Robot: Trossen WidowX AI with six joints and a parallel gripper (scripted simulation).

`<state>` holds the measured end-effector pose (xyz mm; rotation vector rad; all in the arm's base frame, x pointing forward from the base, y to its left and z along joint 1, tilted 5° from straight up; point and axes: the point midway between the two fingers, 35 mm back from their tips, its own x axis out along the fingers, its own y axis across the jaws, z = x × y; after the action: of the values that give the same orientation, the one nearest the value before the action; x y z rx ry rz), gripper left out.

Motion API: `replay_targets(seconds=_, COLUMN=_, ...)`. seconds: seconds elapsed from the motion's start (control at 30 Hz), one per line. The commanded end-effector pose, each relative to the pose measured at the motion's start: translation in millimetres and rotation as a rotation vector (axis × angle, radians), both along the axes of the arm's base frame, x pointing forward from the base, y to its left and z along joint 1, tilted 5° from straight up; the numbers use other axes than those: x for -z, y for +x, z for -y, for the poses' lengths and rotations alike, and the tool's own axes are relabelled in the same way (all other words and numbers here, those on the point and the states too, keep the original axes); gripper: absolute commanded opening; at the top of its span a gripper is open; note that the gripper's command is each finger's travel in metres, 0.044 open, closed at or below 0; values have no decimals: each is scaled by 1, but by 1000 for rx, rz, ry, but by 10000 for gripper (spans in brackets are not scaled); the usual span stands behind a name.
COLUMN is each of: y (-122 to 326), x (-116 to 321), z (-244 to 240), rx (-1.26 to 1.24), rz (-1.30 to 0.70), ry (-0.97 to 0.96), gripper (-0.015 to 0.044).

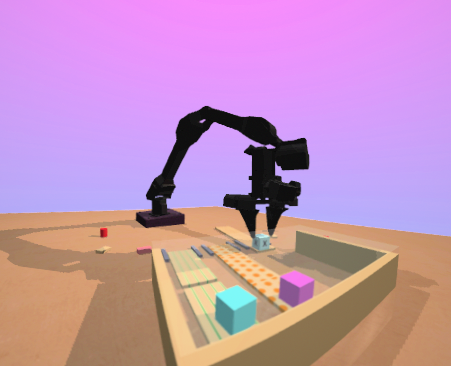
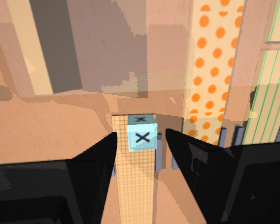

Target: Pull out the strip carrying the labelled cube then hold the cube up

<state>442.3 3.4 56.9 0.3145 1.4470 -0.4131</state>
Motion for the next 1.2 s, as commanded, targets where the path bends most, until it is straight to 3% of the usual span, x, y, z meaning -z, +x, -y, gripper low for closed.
replay_targets(seconds=0.0, y=-2, x=11, z=0, rx=-5, rz=-11, ry=5, gripper=250)
replay_targets(seconds=0.5, y=-2, x=23, z=1, rx=-5, rz=-11, ry=4, gripper=250)
replay_targets(seconds=0.63, y=-1, x=21, z=2, rx=0, rz=-7, ry=0, gripper=145)
replay_targets(seconds=0.87, y=-1, x=21, z=2, rx=0, rz=-7, ry=0, gripper=98)
replay_targets(seconds=1.0, y=-3, x=19, z=2, rx=0, rz=-7, ry=0, gripper=0)
replay_targets(seconds=1.17, y=-21, x=6, z=1, rx=-2, rz=-10, ry=1, gripper=0)
